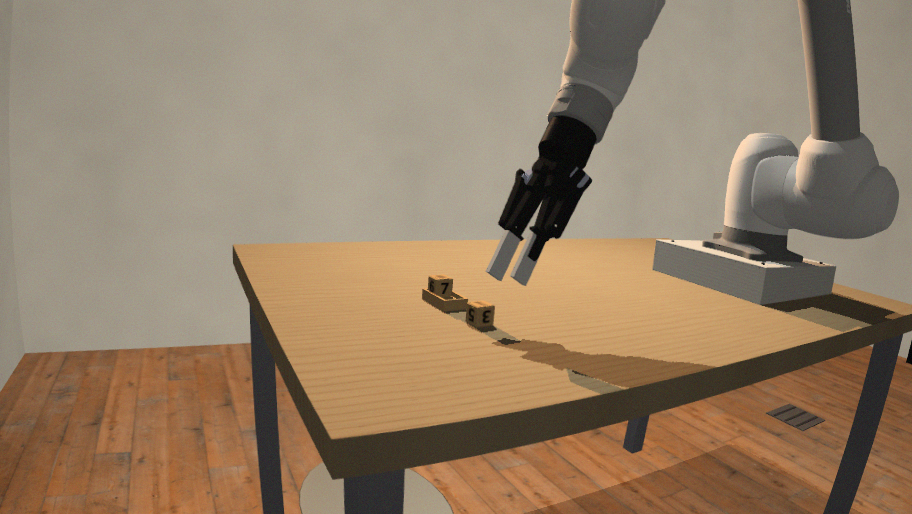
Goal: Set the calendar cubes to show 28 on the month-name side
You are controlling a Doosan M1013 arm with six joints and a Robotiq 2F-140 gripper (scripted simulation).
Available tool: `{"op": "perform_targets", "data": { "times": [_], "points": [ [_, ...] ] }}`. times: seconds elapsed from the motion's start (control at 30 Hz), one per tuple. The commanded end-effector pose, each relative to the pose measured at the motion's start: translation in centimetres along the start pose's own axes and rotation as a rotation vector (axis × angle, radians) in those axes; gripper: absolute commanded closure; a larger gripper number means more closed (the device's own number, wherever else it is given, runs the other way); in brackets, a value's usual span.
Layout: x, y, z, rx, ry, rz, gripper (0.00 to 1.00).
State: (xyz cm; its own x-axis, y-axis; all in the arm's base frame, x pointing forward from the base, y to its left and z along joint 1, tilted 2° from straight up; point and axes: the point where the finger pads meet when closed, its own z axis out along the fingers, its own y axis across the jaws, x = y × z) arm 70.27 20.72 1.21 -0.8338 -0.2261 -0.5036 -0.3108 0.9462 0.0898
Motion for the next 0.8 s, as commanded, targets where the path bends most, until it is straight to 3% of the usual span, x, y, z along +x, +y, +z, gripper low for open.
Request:
{"op": "perform_targets", "data": {
  "times": [0.0,0.4,0.77],
  "points": [
    [0.2,0.7,0.0,-0.033,-0.037,-0.007,0.65],
    [-0.7,1.2,-0.1,-0.050,-0.117,-0.011,0.65],
    [-1.4,-0.2,-0.3,-0.006,-0.192,-0.012,0.65]
  ]
}}
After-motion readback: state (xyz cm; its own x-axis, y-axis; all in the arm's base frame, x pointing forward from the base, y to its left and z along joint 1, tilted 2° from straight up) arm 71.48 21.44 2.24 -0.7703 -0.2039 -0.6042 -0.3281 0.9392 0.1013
